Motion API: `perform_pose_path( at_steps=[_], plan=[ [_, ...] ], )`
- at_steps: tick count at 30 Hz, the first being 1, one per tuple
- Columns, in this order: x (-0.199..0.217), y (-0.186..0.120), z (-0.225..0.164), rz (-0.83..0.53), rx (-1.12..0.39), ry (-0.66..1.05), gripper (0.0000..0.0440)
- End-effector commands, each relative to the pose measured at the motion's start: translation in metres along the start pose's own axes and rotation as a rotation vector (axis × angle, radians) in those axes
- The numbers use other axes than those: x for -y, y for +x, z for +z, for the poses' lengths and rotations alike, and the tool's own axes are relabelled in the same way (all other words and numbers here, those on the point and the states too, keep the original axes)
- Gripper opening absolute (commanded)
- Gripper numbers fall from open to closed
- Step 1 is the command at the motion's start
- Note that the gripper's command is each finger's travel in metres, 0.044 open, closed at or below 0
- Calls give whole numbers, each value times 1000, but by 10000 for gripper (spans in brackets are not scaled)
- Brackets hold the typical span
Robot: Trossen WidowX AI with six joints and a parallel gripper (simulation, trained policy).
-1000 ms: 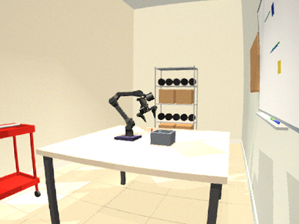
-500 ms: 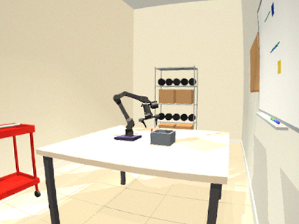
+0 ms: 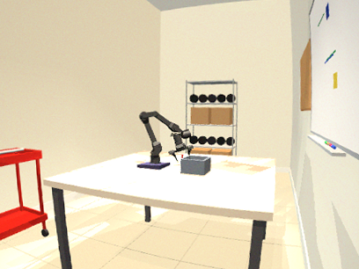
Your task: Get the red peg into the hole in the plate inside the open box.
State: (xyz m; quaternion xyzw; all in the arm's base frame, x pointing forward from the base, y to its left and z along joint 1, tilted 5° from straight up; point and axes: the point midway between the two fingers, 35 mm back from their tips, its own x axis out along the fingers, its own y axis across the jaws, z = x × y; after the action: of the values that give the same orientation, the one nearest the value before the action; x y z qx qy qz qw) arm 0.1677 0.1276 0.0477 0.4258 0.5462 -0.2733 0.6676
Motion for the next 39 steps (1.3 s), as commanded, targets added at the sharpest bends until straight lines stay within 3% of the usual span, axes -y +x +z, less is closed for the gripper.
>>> perform_pose_path(
  at_steps=[1, 15, 39],
  plan=[
    [3, 10, -3, -4, -15, 9, 355],
    [4, 14, -7, -54, -100, -1, 0],
    [-63, -60, 66, 68, 121, -112, 0]
  ],
)
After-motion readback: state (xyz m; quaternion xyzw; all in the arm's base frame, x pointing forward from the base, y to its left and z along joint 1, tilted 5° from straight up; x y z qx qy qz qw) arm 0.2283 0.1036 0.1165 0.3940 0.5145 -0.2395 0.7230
